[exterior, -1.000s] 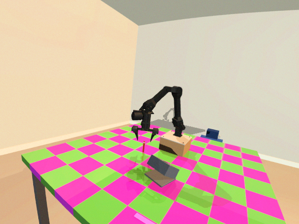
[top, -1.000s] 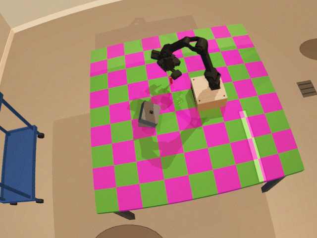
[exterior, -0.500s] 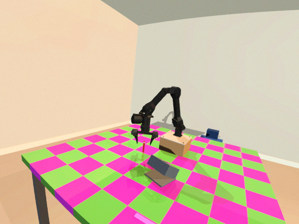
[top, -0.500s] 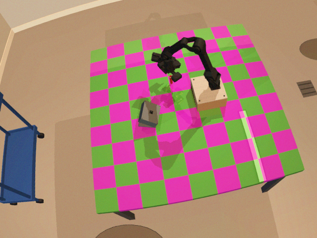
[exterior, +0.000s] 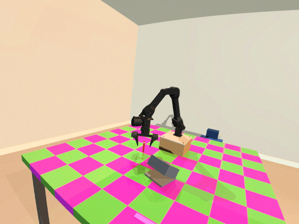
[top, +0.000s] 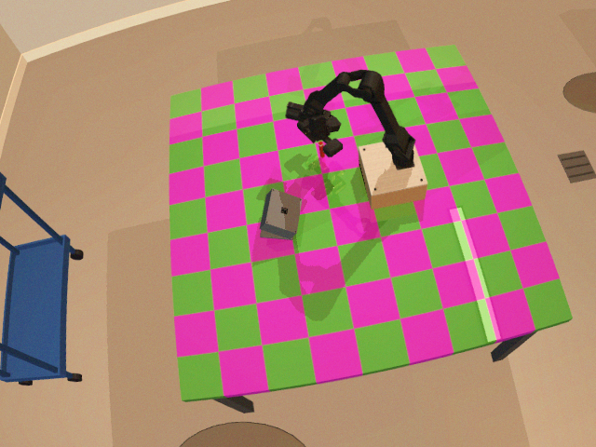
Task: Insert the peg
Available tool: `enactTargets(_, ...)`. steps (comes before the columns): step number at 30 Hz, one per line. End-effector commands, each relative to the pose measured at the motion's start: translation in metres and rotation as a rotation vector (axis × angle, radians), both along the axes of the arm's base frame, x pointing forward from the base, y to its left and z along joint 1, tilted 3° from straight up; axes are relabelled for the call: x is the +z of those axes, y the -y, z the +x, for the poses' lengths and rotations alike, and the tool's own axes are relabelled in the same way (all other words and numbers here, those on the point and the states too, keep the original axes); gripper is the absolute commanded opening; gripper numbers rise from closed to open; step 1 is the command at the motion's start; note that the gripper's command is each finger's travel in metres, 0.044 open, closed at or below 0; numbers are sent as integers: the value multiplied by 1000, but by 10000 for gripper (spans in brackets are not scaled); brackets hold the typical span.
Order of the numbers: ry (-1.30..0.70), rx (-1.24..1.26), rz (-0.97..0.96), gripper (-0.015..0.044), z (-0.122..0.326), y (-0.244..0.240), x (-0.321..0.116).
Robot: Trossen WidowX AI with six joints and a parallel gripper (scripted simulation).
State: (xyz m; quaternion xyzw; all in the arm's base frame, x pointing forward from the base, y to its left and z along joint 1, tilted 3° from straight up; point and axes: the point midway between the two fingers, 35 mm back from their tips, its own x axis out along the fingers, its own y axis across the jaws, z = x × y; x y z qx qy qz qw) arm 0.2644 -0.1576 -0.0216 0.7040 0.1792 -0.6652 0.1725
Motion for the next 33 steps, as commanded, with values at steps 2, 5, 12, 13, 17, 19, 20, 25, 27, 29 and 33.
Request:
enactTargets(2, 1, 0, -1, 309, 0, 0, 1)
enactTargets(5, 1, 0, -1, 230, 0, 0, 1)
enactTargets(12, 1, 0, -1, 46, 0, 0, 1)
enactTargets(13, 1, 0, -1, 20, 0, 0, 1)
enactTargets(17, 1, 0, -1, 0, 0, 0, 1)
enactTargets(19, 1, 0, -1, 0, 0, 0, 1)
enactTargets(20, 1, 0, -1, 0, 0, 0, 1)
enactTargets(25, 1, 0, 0, 0, 1, 1, 9)
enactTargets(27, 1, -1, 0, 0, 1, 2, 19)
enactTargets(29, 2, -2, 0, 0, 0, 2, 29)
enactTargets(33, 2, -3, 1, 0, -2, 2, 51)
